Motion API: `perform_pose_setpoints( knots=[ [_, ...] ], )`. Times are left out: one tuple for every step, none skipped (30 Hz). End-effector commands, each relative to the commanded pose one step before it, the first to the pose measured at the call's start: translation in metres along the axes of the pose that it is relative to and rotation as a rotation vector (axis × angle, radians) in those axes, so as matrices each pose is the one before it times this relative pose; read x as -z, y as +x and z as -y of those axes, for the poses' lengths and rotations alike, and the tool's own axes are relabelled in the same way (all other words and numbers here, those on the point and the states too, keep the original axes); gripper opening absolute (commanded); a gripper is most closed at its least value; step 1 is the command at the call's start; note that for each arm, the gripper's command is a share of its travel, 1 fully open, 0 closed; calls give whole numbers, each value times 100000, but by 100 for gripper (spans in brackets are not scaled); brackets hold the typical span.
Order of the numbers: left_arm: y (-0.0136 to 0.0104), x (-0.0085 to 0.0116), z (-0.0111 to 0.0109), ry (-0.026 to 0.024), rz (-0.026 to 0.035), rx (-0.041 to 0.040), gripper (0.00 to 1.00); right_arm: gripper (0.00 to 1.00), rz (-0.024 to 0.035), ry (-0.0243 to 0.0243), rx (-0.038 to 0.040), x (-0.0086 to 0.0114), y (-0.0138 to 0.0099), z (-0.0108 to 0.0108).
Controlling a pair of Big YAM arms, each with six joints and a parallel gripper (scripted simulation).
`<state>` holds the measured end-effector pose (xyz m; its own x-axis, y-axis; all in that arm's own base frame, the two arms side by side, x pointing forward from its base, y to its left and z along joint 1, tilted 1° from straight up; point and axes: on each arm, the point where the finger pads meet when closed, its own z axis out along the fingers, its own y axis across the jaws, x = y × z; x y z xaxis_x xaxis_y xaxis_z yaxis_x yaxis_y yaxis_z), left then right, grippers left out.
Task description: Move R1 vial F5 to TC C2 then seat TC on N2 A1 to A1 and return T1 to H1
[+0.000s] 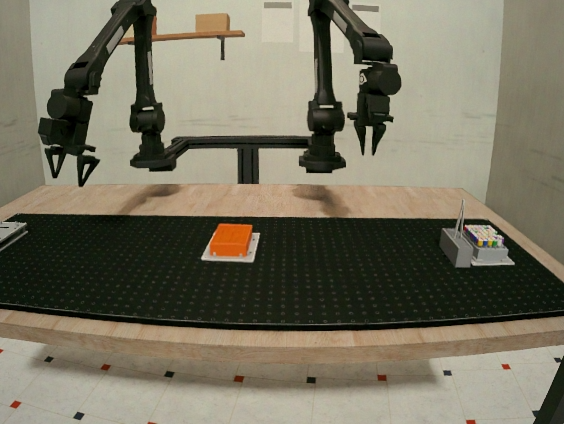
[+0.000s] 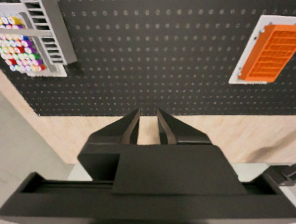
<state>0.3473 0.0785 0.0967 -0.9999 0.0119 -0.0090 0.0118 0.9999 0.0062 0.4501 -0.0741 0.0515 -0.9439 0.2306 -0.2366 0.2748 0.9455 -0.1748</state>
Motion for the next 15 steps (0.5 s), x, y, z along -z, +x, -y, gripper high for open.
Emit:
perform_pose_setpoints(
  knots=[
    [-1241, 1203, -385, -982, 3551, 1141, 24, 100, -3407, -1717, 6291, 1332, 1011, 1330],
    [0, 0, 0, 0, 0, 0, 24, 100, 2913, -1511, 964, 1479, -1944, 246],
    [0, 0, 0, 0, 0, 0, 24, 100, -2243, -607, 1217, -181, 1027, 115],
    [0, 0, 0, 0, 0, 0, 24, 100, -3069, 112, 517, -649, 1866, 49],
    [0, 0, 0, 0, 0, 0, 24, 100, -15, 3, 3, 192, 321, 135],
    [0, 0, 0, 0, 0, 0, 24, 100, -13, 84, 3, 192, 320, 149],
    [0, 0, 0, 0, 0, 0, 24, 100, -1407, -1538, 1731, 209, 327, 94],
    [0, 0, 0, 0, 0, 0, 24, 100, -1406, -1457, 1730, 206, 331, 99],
    [0, 0, 0, 0, 0, 0, 24, 100, 3987, -1278, 1048, 1867, -2225, 378],
    [0, 0, 0, 0, 0, 0, 24, 100, 0, 0, 0, 0, 0, 0],
    [0, 0, 0, 0, 0, 0, 24, 100, 0, 0, 0, 0, 0, 0],
    [0, 0, 0, 0, 0, 0, 24, 100, -3221, -793, 1121, -549, 1532, -50],
    [0, 0, 0, 0, 0, 0, 24, 100, -2869, -151, 322, -649, 1722, -90],
    [0, 0, 0, 0, 0, 0, 24, 100, -1252, -1642, 1681, 203, 342, 56],
    [0, 0, 0, 0, 0, 0, 24, 100, 1004, -1428, 1484, 910, -692, 205]
  ],
)
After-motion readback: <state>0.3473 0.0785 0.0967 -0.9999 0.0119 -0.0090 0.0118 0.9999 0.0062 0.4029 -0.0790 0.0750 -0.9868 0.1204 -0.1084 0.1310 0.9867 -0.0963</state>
